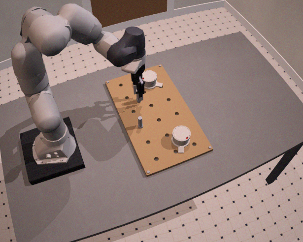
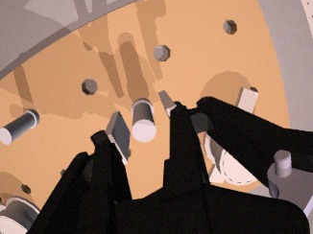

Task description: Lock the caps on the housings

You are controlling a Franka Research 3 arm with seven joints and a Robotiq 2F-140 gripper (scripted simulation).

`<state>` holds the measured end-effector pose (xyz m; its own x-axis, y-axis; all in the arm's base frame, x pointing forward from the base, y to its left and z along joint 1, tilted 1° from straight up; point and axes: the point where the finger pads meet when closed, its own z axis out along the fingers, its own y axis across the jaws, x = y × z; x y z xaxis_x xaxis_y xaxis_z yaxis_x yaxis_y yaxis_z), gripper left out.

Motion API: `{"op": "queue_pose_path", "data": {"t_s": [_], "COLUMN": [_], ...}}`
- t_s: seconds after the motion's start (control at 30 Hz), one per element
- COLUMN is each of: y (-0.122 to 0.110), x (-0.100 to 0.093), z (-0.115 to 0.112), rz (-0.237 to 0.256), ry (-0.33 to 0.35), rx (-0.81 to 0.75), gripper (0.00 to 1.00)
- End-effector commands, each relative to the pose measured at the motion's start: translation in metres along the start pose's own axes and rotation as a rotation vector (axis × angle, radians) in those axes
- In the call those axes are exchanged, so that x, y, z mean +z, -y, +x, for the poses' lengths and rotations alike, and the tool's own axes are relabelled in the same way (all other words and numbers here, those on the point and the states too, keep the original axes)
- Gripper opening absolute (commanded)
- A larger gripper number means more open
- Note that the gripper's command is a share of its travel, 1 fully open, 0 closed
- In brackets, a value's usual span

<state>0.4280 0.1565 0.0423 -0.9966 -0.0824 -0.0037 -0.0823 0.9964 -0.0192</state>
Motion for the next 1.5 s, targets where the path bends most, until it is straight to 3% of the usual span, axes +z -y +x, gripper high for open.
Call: {"op": "queue_pose_path", "data": {"t_s": [0.0,0.13,0.17,1.47], "y": [0.0011,0.0011,0.0011,0.0011], "x": [0.0008,0.0008,0.0008,0.0008], "z": [0.0,0.0,0.0,0.0], "rz": [0.001,0.001,0.001,0.001], "ry": [0.0,0.0,0.0,0.0], "rx": [0.007,0.007,0.007,0.007], "gripper": [0.36,0.36,0.1,0.1]}}
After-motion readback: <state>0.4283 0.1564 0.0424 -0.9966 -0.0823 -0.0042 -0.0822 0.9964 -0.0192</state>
